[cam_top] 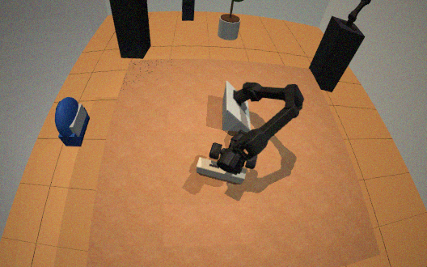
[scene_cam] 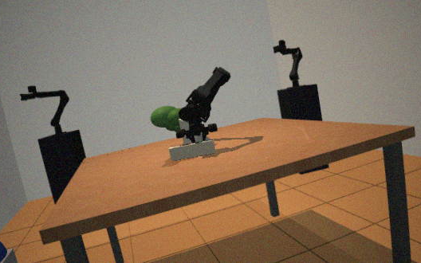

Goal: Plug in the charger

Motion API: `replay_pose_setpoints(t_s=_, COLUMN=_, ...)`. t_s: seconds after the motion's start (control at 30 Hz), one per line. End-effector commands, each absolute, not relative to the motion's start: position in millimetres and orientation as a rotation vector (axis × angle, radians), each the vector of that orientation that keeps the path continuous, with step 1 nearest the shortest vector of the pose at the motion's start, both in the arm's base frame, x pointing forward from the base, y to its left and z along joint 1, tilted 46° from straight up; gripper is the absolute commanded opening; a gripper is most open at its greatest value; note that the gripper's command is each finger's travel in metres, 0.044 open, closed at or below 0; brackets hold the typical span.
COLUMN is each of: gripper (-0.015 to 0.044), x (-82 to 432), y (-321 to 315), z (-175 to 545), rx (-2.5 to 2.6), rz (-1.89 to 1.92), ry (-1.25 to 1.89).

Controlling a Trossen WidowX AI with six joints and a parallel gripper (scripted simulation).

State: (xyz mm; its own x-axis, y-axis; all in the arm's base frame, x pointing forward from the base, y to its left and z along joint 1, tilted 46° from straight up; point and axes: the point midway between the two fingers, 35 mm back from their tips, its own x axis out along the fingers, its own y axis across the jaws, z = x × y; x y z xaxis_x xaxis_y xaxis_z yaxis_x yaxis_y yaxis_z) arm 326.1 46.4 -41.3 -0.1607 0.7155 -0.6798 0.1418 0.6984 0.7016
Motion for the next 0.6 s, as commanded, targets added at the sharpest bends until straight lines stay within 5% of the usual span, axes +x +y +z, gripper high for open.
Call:
replay_pose_setpoints(t_s=0.0, gripper=0.0000, x=338.7, y=46.3, z=-41.4, rx=0.683, rz=0.590, ry=1.650)
replay_pose_setpoints(t_s=0.57, gripper=0.0000, x=339.7, y=46.4, z=-41.6, rx=0.683, rz=0.590, ry=1.650)
